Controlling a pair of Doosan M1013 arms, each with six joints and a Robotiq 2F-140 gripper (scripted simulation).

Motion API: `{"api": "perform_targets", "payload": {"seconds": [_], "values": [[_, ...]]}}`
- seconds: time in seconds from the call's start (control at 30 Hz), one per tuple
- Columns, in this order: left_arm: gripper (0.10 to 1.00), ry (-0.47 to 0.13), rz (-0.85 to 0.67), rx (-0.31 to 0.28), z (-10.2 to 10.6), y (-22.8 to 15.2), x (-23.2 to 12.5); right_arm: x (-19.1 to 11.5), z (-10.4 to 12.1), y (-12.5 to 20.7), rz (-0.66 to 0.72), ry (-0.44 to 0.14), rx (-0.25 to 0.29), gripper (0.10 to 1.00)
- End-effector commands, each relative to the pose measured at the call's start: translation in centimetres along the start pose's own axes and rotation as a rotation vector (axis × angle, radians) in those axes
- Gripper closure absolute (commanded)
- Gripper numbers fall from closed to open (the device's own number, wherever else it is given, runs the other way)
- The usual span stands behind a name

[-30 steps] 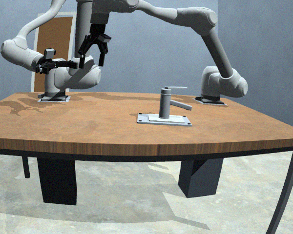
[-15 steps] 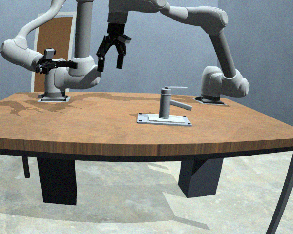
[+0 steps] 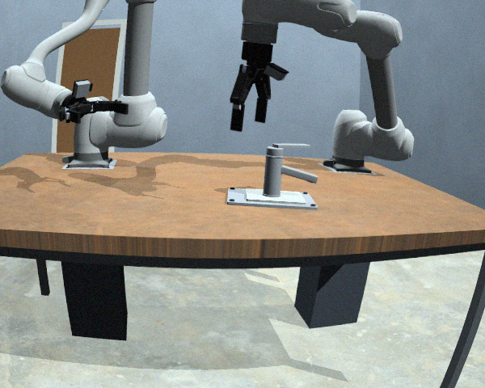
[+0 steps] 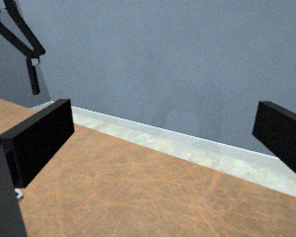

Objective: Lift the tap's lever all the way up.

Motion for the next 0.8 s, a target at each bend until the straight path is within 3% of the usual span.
{"api": "perform_targets", "payload": {"seconds": [0.0, 0.33, 0.4, 0.43, 0.77], "values": [[0.098, -0.008, -0.029, 0.016, -0.2, -1.9, 6.8, 0.1, 0.0, 0.0, -0.001, 0.001, 0.0, 0.098], [0.098, -0.035, -0.083, 0.047, 0.0, -7.5, 19.3, 0.1, 0.0, 0.0, -0.001, 0.001, 0.0, 0.098], [0.098, -0.035, -0.083, 0.047, 0.0, -7.5, 19.3, 0.1, 0.0, 0.0, -0.001, 0.001, 0.0, 0.098], [0.098, -0.04, -0.091, 0.052, 0.1, -9.5, 22.8, 0.1, 0.0, 0.0, -0.001, 0.001, 0.0, 0.098], [0.098, -0.08, -0.141, 0.075, 0.7, -17.0, 33.4, 0.1, 0.0, 0.0, -0.001, 0.001, 0.0, 0.098]]}}
Point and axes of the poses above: on each arm, the point where the finger pads meet when closed, its own z axis out along the fingers, its own y axis across the jaws, x = y × z, the point moved 10 cm from there along -z, back along the fingers, and after that the axes turned 9 degrees about z, right-handed, at the moved point
